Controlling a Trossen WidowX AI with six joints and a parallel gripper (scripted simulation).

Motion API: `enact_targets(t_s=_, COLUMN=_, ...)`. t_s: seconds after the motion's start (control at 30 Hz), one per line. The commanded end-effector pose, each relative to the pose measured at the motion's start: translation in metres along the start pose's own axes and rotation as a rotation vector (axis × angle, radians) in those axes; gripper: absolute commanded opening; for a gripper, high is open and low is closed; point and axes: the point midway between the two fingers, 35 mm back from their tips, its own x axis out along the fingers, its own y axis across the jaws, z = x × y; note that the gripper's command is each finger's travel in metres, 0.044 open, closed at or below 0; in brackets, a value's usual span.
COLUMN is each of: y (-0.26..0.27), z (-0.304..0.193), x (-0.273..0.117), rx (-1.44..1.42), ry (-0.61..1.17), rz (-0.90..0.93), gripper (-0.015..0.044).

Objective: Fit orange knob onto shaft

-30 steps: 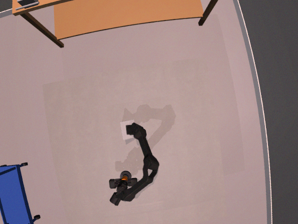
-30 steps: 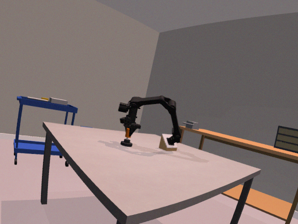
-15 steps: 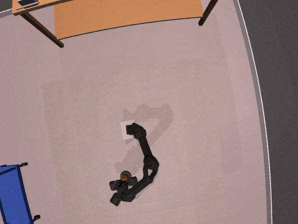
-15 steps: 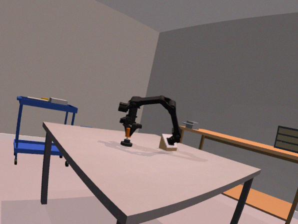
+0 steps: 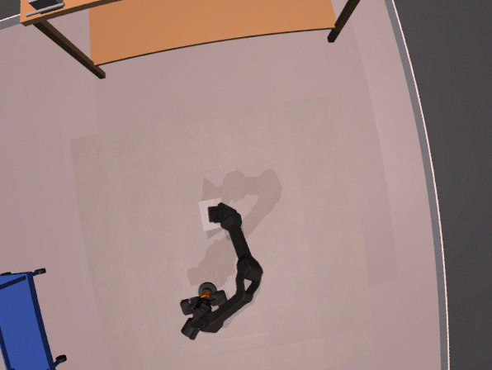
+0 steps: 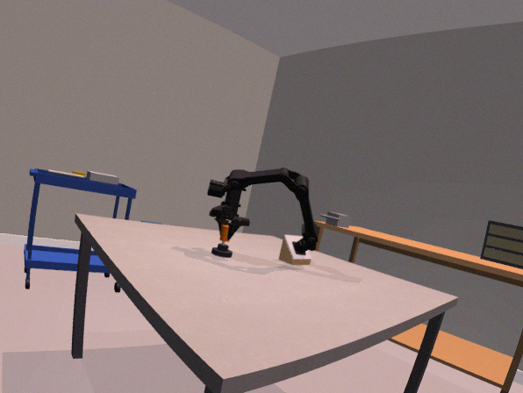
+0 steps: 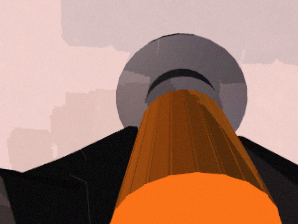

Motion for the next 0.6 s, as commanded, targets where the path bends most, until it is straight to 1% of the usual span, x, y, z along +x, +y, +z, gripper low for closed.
enact_targets(t_s=0.0, y=-0.0011, z=-0.0001, x=0.0001, rx=-0.007, ry=-0.004, rz=-0.002, gripper=0.0)
enact_targets(t_s=0.57, y=0.0001, z=0.0018, x=-0.0046, rx=-0.032, ry=-0.004, rz=-0.003, gripper=0.0)
